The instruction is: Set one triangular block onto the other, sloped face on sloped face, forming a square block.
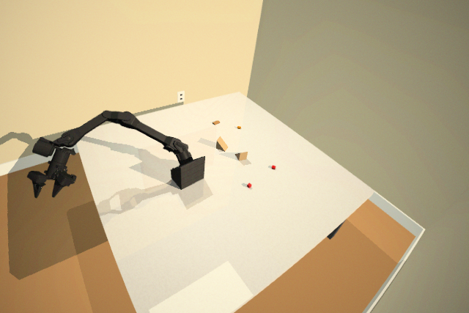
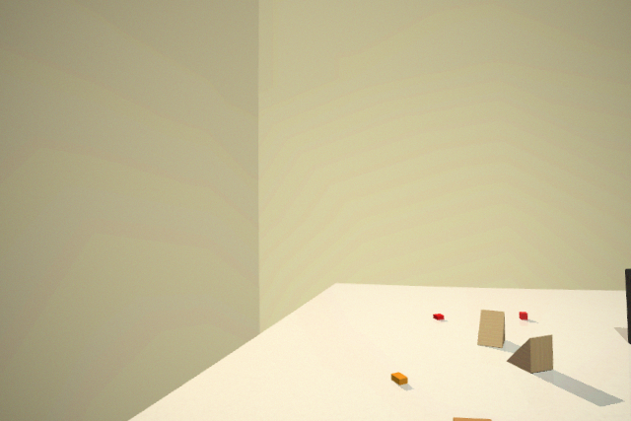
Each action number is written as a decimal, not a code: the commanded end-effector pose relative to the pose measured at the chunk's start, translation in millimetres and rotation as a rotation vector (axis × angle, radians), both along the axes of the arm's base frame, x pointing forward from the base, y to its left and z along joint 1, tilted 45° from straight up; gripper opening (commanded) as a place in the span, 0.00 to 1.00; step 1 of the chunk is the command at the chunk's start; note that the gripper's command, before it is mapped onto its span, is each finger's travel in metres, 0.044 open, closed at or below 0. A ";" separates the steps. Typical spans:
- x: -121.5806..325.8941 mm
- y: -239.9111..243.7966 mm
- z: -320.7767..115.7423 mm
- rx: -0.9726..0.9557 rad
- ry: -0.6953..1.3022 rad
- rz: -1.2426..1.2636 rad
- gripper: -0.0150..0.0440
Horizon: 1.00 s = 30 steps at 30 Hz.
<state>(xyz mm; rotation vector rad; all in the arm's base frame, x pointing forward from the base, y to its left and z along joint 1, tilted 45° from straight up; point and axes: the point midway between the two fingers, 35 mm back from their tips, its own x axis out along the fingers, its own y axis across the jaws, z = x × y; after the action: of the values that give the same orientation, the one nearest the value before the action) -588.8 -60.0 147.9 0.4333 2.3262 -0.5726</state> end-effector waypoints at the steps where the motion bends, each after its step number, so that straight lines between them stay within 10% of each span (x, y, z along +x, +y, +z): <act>1: 0.5 -1.5 0.1 -0.003 0.000 0.000 0.89; 15: 55.1 -140.4 -8.2 -0.234 -0.062 0.063 0.26; 30: 195.7 -307.1 -55.3 -0.651 -0.365 -0.138 0.25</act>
<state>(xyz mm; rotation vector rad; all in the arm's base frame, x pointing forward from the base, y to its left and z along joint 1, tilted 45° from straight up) -428.3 -340.1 103.7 0.3110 1.7593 -1.1275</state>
